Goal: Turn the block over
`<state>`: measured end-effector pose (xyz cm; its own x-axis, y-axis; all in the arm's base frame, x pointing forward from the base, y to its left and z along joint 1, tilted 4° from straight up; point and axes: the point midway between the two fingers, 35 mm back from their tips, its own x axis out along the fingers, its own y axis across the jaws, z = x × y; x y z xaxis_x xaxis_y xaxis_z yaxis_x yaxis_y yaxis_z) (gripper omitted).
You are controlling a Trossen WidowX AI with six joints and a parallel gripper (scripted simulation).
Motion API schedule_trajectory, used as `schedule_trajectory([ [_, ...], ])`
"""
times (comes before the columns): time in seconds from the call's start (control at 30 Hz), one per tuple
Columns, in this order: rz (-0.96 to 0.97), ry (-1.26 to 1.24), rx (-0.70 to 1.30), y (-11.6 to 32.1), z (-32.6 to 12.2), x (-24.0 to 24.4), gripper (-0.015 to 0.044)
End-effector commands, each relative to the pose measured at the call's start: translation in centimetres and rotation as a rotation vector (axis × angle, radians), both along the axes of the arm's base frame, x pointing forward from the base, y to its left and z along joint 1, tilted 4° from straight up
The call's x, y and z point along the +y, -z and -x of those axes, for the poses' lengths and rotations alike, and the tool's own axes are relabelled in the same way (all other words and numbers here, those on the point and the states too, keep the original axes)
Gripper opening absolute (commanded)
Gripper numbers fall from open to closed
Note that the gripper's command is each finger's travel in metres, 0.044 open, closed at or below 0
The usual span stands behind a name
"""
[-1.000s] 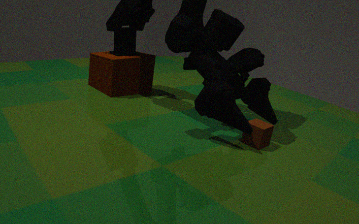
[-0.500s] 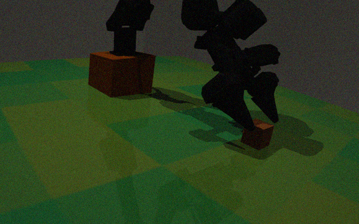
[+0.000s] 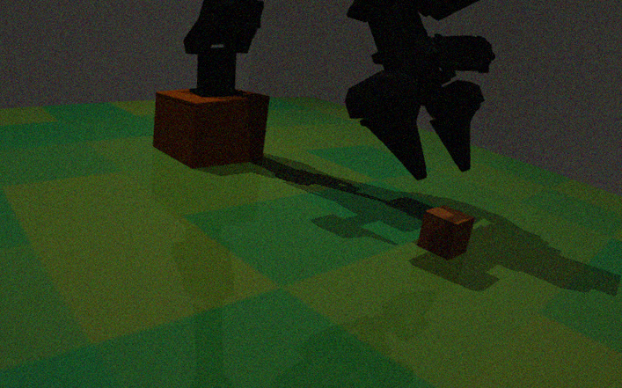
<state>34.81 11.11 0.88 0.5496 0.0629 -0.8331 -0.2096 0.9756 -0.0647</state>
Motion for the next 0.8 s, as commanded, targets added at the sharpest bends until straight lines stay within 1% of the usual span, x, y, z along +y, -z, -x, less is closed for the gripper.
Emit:
schedule_trajectory([
  [0.0, -0.003, 0.009, 0.039, -1.3, 0.6, 0.0, 0.044],
  [0.13, 0.002, 0.01, 0.059, -1.3, 0.3, 0.1, 0.044],
  [0.4, 0.057, 0.021, 0.302, -2.0, -2.2, 0.8, 0.044],
  [0.63, 0.101, 0.037, 0.522, -3.2, -3.3, 1.0, 0.044],
  [0.77, 0.109, 0.041, 0.569, -3.5, -3.3, 1.1, 0.044],
])
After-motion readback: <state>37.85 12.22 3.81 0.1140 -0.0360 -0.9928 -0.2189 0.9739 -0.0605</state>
